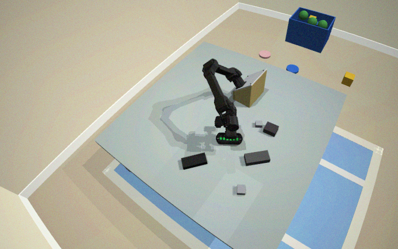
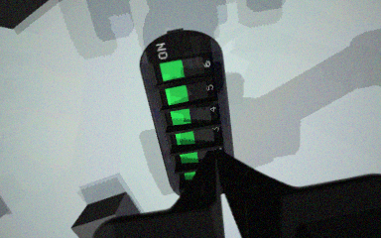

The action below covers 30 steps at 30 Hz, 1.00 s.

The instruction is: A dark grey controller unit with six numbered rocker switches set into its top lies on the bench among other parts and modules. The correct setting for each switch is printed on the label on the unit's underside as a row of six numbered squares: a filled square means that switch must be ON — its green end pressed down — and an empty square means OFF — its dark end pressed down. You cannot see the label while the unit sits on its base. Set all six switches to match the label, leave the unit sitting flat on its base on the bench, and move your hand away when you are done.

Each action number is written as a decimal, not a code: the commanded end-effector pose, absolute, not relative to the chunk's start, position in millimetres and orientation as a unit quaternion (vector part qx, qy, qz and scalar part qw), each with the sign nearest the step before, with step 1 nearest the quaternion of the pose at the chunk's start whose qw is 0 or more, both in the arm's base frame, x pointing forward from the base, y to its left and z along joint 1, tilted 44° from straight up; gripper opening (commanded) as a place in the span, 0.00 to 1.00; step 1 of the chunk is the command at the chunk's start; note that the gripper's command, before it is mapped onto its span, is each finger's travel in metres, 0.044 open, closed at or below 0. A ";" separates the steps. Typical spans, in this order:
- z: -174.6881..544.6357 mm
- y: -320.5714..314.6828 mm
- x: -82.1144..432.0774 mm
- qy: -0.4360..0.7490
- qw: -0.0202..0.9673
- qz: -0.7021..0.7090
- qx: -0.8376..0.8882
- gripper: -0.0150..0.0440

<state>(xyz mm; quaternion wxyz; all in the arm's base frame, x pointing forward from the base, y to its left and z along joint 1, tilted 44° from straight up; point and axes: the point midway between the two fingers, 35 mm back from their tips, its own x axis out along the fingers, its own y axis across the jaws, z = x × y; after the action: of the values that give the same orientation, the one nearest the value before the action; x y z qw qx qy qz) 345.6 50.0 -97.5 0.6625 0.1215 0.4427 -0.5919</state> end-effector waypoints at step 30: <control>-128.3 23.1 342.2 0.442 0.661 -0.594 0.122 0.25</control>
<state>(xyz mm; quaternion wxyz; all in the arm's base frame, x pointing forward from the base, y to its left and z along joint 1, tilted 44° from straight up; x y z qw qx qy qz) 342.1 24.4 -127.4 0.6592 0.1245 0.4431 -0.5947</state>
